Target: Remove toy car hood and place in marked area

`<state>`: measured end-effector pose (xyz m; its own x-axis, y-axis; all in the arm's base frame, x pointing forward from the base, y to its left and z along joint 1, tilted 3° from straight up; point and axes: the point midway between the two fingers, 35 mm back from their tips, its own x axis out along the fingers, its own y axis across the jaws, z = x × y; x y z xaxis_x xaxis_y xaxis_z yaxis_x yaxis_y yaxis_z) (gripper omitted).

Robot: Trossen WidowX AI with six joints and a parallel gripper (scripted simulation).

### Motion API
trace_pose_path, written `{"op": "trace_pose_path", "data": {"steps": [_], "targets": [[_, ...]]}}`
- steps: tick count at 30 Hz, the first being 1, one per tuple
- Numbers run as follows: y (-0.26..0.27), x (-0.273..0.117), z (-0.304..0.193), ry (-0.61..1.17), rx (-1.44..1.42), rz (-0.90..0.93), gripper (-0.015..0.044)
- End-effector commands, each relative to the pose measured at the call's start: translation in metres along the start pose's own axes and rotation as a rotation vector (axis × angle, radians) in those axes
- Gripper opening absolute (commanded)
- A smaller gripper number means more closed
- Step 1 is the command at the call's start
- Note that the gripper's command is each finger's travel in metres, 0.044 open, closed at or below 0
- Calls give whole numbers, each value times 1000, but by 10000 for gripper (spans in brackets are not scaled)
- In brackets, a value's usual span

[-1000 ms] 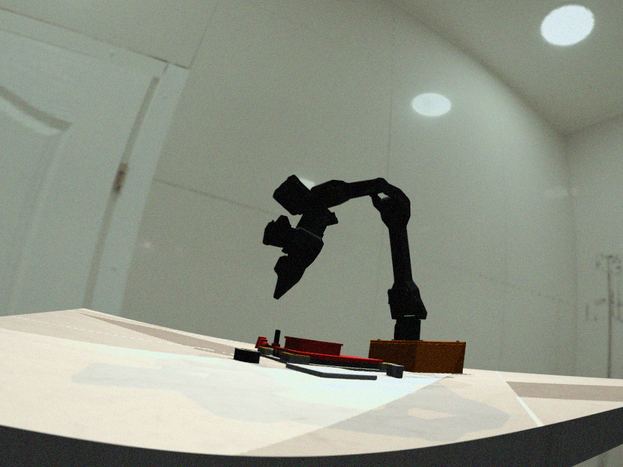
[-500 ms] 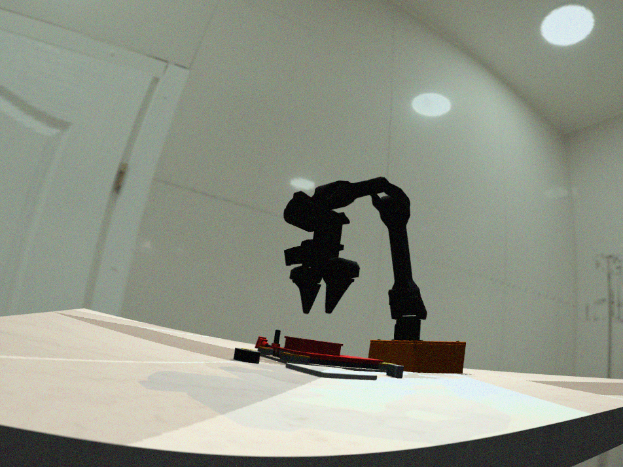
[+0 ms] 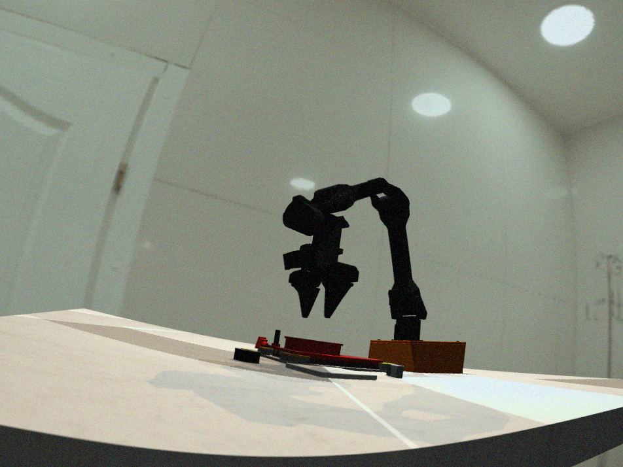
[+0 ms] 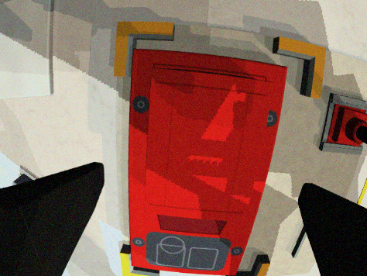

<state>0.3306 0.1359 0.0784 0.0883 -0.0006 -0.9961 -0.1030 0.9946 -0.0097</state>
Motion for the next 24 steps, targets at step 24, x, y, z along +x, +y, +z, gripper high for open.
{"op": "trace_pose_path", "data": {"steps": [24], "targets": [[-1,24,-2,7,-5,-8,440]]}}
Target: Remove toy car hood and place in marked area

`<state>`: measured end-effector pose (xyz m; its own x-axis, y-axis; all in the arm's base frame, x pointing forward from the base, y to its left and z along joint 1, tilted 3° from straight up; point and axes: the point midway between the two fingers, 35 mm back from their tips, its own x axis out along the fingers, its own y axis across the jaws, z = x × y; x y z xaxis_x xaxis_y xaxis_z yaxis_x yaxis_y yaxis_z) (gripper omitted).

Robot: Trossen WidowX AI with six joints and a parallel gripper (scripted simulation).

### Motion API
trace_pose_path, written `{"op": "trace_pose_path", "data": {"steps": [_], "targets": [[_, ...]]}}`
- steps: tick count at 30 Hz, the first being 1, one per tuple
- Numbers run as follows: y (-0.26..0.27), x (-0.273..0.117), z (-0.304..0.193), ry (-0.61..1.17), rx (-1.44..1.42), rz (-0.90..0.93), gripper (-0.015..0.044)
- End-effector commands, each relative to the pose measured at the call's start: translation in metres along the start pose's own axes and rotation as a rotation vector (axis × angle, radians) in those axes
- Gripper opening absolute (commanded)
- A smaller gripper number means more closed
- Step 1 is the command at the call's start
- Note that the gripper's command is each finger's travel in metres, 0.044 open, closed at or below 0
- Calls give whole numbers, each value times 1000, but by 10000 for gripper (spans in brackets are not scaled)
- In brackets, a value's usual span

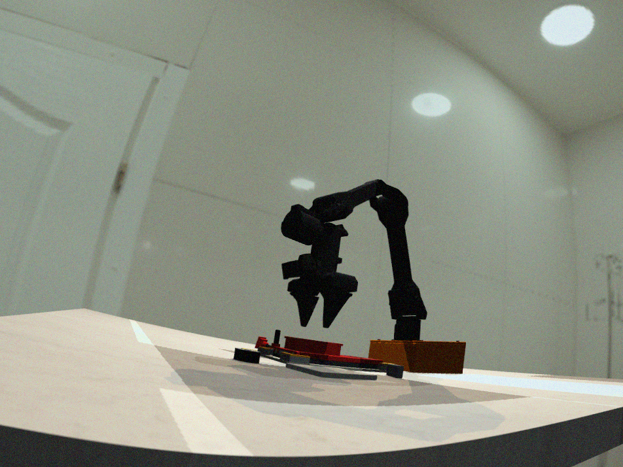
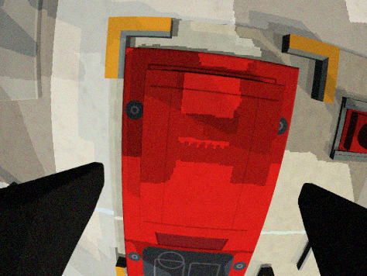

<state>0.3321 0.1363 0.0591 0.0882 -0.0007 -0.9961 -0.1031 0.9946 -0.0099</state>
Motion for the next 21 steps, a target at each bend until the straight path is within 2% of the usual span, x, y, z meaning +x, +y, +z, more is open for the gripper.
{"op": "trace_pose_path", "data": {"steps": [1,21], "targets": [[-1,5,-2,7,-4,-8,440],[-1,21,-4,7,-4,-8,440]]}}
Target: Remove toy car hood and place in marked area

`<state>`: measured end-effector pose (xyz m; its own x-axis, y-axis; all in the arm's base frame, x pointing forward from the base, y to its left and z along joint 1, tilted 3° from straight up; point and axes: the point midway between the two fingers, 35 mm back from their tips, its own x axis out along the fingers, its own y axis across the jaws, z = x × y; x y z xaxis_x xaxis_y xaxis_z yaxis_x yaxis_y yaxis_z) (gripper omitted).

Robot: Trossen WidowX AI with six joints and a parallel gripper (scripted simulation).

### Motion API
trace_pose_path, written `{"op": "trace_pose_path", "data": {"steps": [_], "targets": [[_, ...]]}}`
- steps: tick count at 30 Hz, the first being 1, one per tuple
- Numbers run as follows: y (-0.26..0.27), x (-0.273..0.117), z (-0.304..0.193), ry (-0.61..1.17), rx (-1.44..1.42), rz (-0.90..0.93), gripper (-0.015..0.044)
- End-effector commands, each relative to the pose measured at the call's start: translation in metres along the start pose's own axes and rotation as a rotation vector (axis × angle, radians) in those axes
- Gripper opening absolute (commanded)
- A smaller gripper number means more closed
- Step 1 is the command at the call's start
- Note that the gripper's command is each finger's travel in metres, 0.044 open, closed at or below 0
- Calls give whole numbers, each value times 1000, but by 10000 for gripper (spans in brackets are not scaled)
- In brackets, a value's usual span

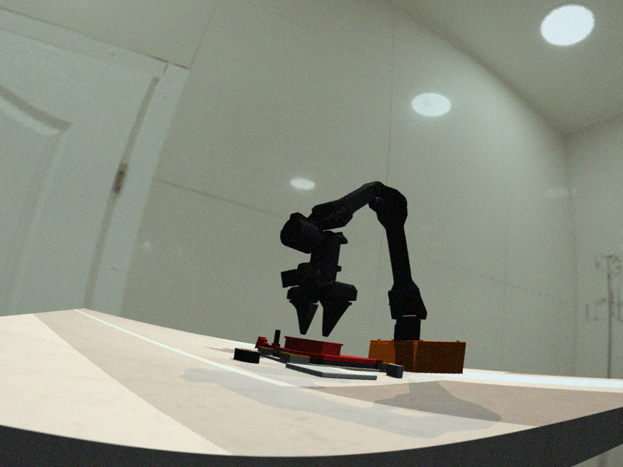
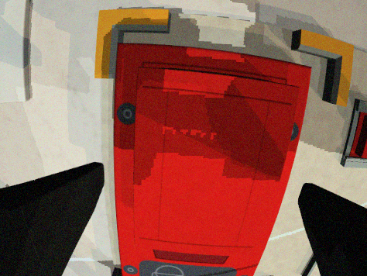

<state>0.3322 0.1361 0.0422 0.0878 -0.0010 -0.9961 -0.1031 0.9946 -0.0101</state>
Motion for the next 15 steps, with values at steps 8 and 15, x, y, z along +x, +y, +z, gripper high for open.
{"op": "trace_pose_path", "data": {"steps": [8,15], "targets": [[-1,8,-3,7,-4,-8,440],[-1,11,-3,7,-4,-8,440]]}}
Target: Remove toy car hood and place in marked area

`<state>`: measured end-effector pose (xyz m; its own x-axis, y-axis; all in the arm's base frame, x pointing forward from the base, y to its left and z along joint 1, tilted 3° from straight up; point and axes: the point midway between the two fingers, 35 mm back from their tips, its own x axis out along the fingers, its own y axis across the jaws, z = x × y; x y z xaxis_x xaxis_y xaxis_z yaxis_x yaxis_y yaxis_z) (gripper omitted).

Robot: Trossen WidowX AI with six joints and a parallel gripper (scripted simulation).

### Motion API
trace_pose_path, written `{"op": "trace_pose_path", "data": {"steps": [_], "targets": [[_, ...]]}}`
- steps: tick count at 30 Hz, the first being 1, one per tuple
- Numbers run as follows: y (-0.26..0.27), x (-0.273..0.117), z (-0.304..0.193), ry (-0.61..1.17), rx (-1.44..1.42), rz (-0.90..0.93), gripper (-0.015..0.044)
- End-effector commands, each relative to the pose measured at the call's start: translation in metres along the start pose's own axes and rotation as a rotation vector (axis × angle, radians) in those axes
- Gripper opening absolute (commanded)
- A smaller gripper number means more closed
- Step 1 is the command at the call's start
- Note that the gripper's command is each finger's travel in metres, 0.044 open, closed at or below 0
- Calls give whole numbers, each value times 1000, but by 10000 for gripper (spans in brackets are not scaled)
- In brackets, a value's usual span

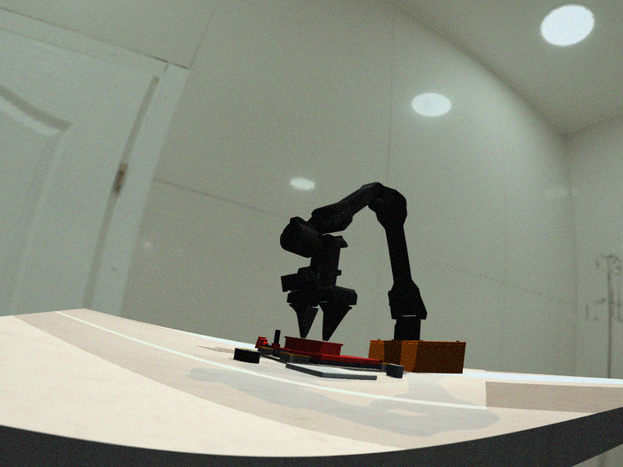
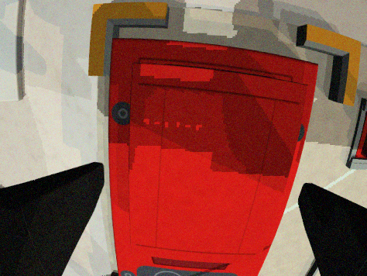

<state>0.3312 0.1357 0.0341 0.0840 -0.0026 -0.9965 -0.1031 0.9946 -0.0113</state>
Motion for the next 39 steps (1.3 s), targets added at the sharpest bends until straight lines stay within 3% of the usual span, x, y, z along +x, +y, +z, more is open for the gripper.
{"op": "trace_pose_path", "data": {"steps": [1,34,37,39], "targets": [[-1,3,-1,3,-4,-6,440],[-1,19,-1,3,-4,-6,440],[0,16,0,0,0,0,361],[0,16,0,0,0,0,348]]}}
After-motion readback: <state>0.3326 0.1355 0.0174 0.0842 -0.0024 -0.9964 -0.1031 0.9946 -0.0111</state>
